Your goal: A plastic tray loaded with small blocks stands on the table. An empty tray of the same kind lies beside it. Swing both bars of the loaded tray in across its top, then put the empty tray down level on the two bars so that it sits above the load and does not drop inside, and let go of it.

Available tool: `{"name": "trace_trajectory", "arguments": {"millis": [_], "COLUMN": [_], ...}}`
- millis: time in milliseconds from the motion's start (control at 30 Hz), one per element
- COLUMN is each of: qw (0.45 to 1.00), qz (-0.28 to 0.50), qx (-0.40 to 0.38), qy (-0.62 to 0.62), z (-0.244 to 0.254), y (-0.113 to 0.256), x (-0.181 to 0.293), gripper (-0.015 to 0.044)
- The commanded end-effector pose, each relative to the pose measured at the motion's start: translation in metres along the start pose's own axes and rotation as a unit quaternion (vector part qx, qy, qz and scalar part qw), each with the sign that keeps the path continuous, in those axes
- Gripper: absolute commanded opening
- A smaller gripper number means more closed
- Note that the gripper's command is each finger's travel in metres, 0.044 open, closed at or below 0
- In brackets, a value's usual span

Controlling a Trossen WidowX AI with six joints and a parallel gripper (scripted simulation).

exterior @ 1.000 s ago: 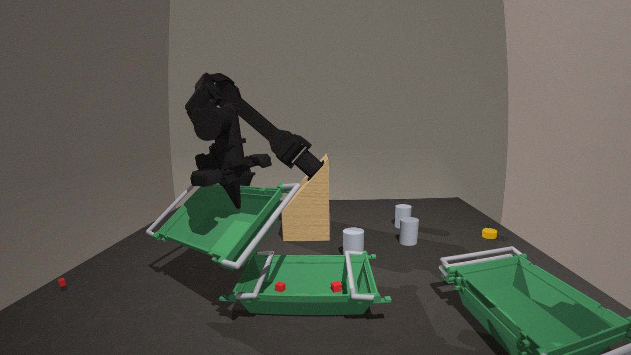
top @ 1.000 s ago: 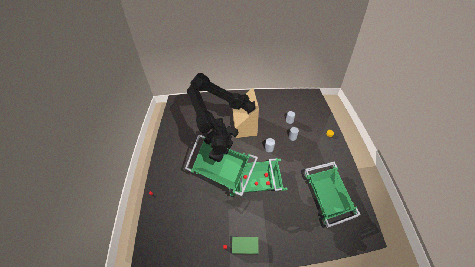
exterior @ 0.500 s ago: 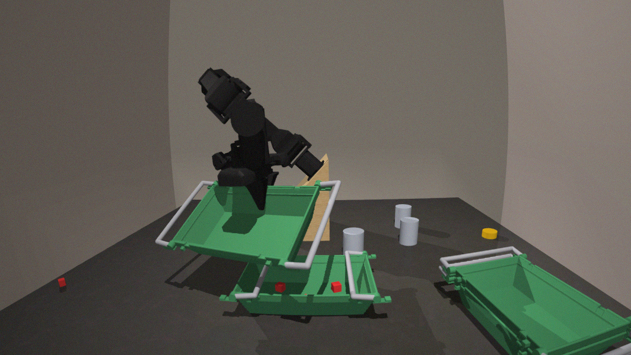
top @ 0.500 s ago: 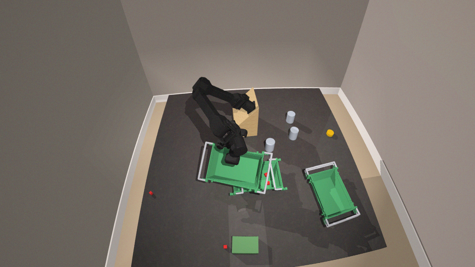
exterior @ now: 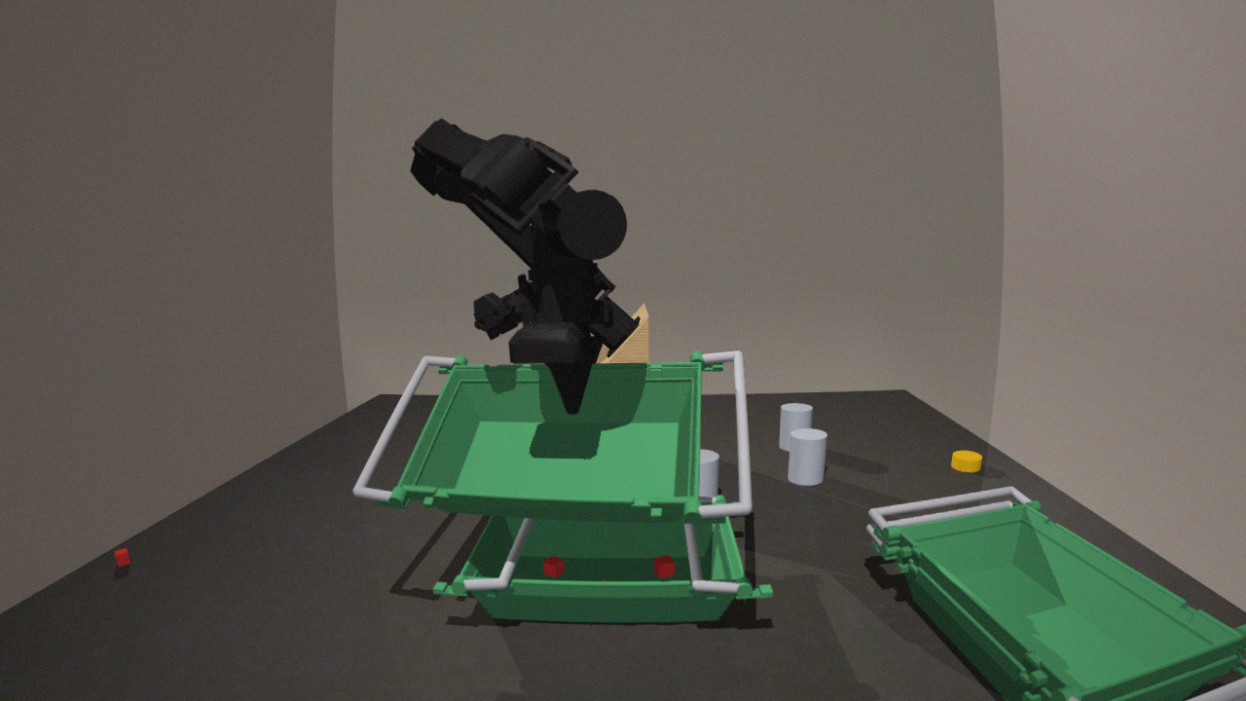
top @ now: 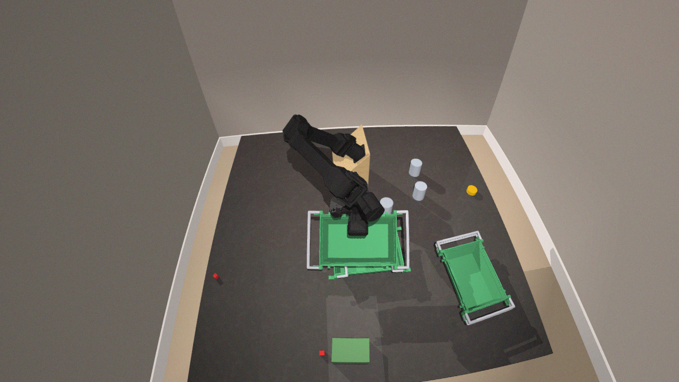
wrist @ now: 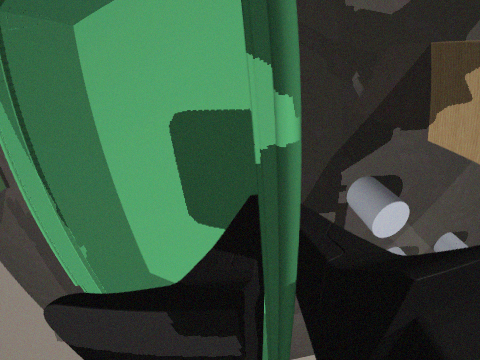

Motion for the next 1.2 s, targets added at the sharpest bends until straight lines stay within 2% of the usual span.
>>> {"name": "trace_trajectory", "arguments": {"millis": [0,167,1167], "qw": [0.999,0.998,0.998], "qz": [-0.007,-0.013,-0.013], "qx": [-0.018,-0.021,-0.021], "qy": [0.03,0.056,0.056], "z": [0.001,-0.001,-0.001], "y": [0.009,0.009,0.009], "x": [0.019,0.034,0.034], "gripper": [0.0,0.0,0.0]}}
Point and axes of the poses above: the point midway between the two fingers, 35 mm back from their tips, its own y axis back along the fingers, its own z axis across the jaws, x = y × z, the point moved 9 cm from there along y, back along the fingers, and after that the axes turned 1 degree about y, right-handed, at the moved point
